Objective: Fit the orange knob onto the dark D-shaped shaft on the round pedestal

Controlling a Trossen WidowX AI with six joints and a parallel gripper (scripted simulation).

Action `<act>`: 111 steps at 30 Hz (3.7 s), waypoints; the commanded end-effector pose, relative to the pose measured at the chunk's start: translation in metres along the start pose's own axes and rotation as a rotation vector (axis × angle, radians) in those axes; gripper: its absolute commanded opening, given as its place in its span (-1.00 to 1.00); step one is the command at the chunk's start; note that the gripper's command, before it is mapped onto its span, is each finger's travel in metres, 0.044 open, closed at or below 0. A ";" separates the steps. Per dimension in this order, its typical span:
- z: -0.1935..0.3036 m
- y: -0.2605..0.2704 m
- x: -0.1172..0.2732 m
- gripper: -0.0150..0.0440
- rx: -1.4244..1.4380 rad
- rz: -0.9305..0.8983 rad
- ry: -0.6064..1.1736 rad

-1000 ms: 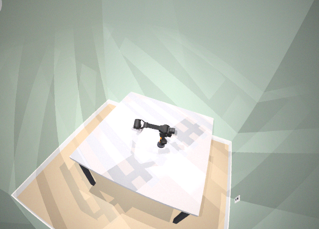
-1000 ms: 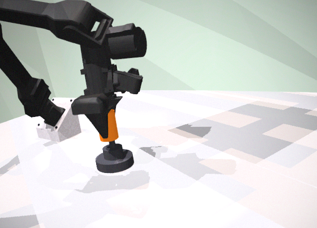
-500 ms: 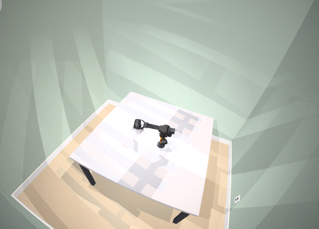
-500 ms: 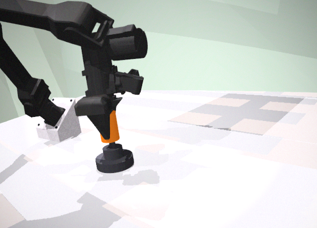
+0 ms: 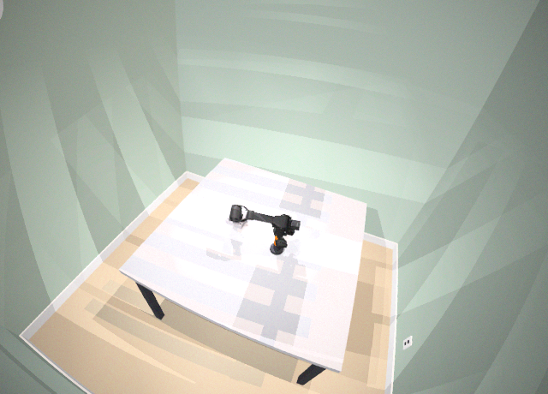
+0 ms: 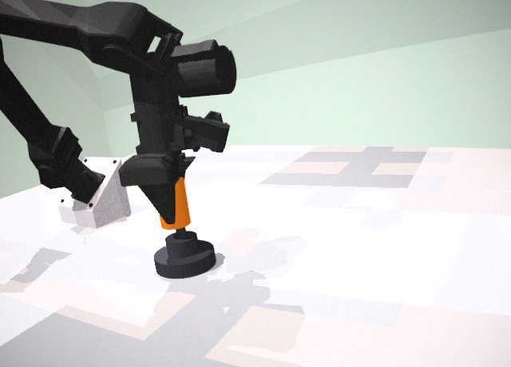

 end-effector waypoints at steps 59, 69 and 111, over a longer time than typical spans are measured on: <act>-0.006 -0.001 0.005 -0.49 0.405 0.004 -0.006; -0.006 0.000 0.003 -0.49 0.415 0.005 -0.006; -0.007 0.003 0.004 -0.49 0.625 0.005 -0.006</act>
Point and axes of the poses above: the point midway between the two fingers, 35 mm back from their tips, its own x axis back along the fingers, its own y axis across the jaws, z = x × y, the point moved 7 cm from there along x, back along the fingers, and after that the axes turned 11 degrees about -x, right-handed, at the moved point
